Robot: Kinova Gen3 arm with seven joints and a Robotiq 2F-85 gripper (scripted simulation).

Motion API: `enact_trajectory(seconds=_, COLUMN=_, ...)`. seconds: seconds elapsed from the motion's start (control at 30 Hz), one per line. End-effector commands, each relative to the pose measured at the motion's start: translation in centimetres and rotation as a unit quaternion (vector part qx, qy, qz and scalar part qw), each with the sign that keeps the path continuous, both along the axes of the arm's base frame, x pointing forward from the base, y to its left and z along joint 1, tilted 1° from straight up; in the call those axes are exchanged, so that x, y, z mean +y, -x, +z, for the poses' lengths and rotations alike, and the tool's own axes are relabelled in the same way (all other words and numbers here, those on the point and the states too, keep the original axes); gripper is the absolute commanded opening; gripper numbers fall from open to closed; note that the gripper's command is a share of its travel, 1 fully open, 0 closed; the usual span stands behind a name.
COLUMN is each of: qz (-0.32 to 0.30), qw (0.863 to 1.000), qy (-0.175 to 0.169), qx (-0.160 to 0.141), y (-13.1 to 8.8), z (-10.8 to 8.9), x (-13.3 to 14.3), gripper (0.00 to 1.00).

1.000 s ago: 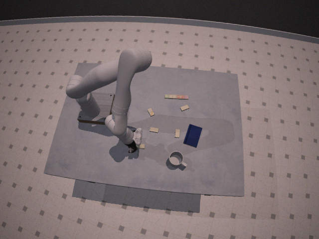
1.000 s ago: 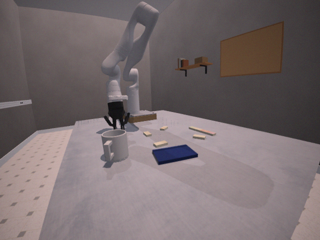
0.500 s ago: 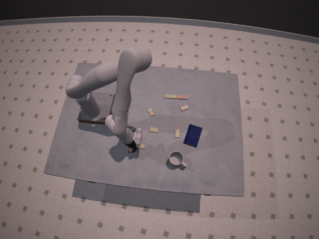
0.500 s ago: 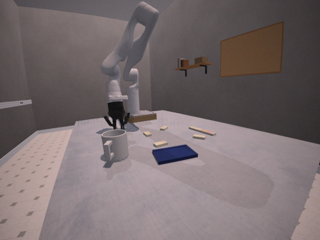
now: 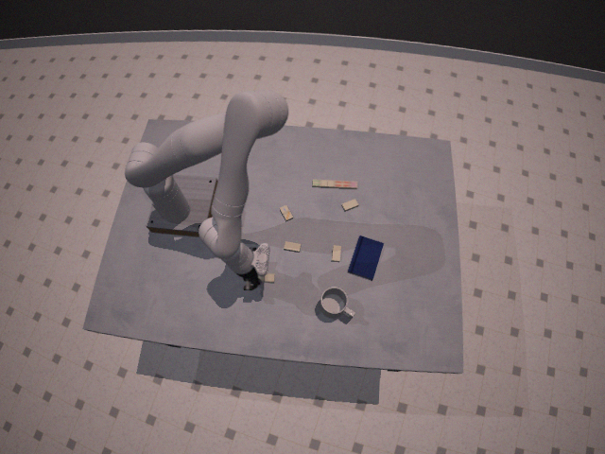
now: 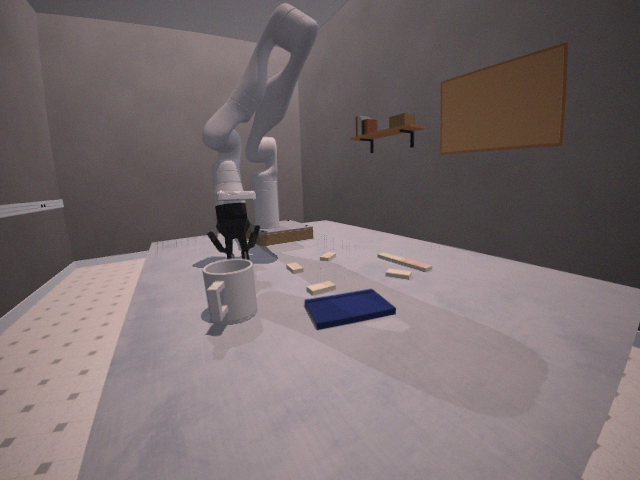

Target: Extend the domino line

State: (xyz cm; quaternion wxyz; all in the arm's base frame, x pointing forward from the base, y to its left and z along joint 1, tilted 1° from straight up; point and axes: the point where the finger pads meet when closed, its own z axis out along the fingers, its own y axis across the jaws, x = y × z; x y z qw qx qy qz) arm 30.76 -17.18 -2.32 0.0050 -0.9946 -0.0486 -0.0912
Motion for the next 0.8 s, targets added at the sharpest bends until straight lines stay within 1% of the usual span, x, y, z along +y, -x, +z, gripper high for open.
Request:
enact_trajectory(seconds=0.0, qz=0.001, qw=1.0, qy=0.0, qx=0.0, y=-0.05, z=-0.02, x=0.04, gripper=0.33)
enact_trajectory(seconds=0.17, qz=0.001, qw=1.0, qy=0.0, qx=0.0, y=-0.05, z=-0.02, x=0.04, gripper=0.33)
enact_trajectory(seconds=0.2, qz=0.001, qw=1.0, qy=0.0, qx=0.0, y=-0.05, z=-0.02, x=0.04, gripper=0.47)
enact_trajectory(seconds=0.77, qz=0.001, qw=1.0, qy=0.0, qx=0.0, y=-0.05, z=-0.02, x=0.04, gripper=0.47)
